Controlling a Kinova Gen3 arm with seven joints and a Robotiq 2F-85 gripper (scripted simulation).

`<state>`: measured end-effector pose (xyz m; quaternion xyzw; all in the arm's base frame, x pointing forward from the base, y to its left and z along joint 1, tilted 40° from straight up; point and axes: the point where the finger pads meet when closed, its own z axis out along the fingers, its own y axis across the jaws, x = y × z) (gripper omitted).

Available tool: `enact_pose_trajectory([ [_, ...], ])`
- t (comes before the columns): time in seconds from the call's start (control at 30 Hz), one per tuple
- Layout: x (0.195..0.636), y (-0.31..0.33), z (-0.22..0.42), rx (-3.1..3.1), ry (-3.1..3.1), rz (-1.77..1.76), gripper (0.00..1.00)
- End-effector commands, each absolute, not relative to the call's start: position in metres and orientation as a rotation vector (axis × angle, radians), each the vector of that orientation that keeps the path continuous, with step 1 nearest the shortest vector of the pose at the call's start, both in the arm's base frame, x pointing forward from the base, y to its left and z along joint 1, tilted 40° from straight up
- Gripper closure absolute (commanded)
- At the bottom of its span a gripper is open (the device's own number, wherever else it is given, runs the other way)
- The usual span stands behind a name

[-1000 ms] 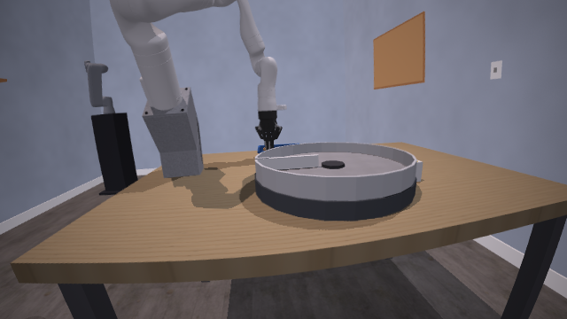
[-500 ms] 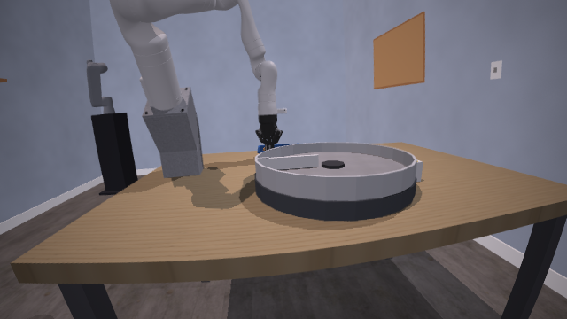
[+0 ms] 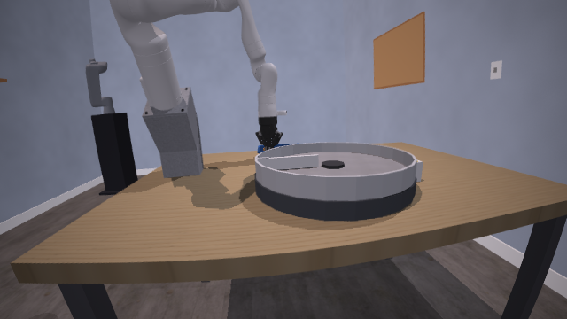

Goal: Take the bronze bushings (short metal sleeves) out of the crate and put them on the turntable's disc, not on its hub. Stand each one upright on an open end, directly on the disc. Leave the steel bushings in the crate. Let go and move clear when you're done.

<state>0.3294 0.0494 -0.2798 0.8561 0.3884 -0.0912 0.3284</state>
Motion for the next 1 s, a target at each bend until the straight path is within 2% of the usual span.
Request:
enact_pose_trajectory([
  [0.0, 0.3298, 0.0504, -0.2796, 2.242, 1.018, -0.237, 0.88],
  [0.87, 0.3298, 0.0504, -0.2796, 2.242, 1.018, -0.237, 0.88],
  [0.9, 0.3298, 0.0504, -0.2796, 2.242, 1.018, -0.237, 1.00],
  [0.97, 0.3298, 0.0504, -0.2796, 2.242, 1.018, -0.237, 1.00],
])
